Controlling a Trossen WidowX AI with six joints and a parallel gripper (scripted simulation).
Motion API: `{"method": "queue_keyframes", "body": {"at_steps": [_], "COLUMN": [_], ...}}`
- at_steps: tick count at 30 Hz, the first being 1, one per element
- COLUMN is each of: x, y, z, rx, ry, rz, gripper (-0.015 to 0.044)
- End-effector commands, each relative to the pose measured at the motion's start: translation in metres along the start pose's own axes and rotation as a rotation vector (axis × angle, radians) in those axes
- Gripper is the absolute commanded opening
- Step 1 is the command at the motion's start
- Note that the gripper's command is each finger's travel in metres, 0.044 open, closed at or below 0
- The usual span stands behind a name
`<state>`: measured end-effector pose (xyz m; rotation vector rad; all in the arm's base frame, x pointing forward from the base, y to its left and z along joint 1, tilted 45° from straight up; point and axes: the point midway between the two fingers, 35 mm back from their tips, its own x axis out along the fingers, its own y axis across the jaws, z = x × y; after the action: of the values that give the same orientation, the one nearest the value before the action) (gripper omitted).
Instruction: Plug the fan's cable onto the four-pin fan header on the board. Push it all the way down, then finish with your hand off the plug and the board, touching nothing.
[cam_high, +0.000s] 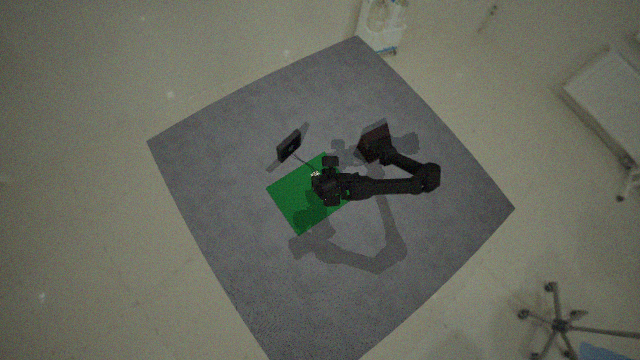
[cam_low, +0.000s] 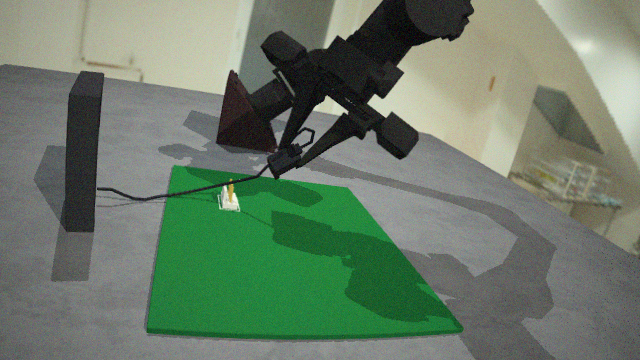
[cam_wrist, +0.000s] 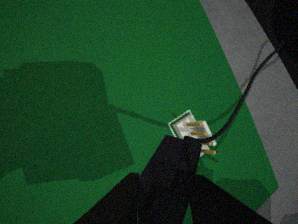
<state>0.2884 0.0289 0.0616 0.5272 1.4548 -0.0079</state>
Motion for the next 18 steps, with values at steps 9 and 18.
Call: {"method": "queue_keyframes", "body": {"at_steps": [9, 18], "x": [0.0058, 0.0065], "y": [0.0013, 0.0036], "z": [-0.0013, -0.0014], "rx": [0.012, 0.031], "ry": [-0.174, -0.313], "rz": [-0.064, -0.081], "gripper": [0.0, 0.0]}}
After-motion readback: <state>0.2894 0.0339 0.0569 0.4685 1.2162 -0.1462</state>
